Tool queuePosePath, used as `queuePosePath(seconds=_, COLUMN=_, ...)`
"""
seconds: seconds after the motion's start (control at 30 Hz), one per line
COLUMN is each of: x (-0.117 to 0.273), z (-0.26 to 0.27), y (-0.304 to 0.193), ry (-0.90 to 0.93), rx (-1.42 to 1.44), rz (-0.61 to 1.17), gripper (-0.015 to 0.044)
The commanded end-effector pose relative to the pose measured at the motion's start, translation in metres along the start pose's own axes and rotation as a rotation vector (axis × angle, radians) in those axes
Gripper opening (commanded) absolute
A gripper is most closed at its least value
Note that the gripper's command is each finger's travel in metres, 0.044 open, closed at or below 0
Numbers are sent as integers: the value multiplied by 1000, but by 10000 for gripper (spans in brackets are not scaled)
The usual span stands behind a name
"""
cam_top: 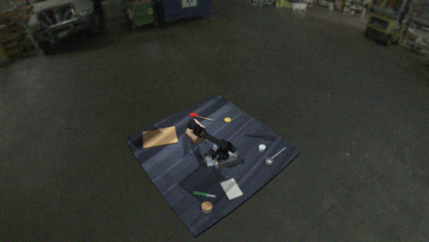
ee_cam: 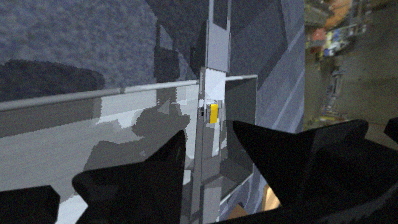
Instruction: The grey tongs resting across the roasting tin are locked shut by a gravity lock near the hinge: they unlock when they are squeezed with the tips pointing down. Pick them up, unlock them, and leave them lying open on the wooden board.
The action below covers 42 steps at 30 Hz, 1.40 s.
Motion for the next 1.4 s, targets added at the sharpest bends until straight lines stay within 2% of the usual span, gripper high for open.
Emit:
queuePosePath(seconds=0.0, x=-10, z=3, y=1, ry=-6, rx=10, rz=16, gripper=260)
queuePosePath(seconds=0.4, x=-24, z=3, y=2, ry=-9, rx=10, rz=41, gripper=260)
queuePosePath(seconds=0.53, x=-20, z=0, y=3, ry=-5, rx=1, rz=37, gripper=155)
queuePosePath(seconds=1.1, x=-20, z=0, y=3, ry=-5, rx=1, rz=37, gripper=42)
queuePosePath(seconds=1.33, x=-12, z=-5, y=1, ry=1, rx=11, rz=27, gripper=-142)
queuePosePath(seconds=1.37, x=-5, z=-9, y=0, ry=8, rx=20, rz=17, gripper=-150)
Point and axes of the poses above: the point midway between the two fingers, 35 mm back from their tips, its own x axis back along the fingers, its own z axis across the jaws, y = z × x, the point moved 10 cm from there along x, back along the fingers, and after that the axes turned 13 degrees about x, right-handed, at the moved point
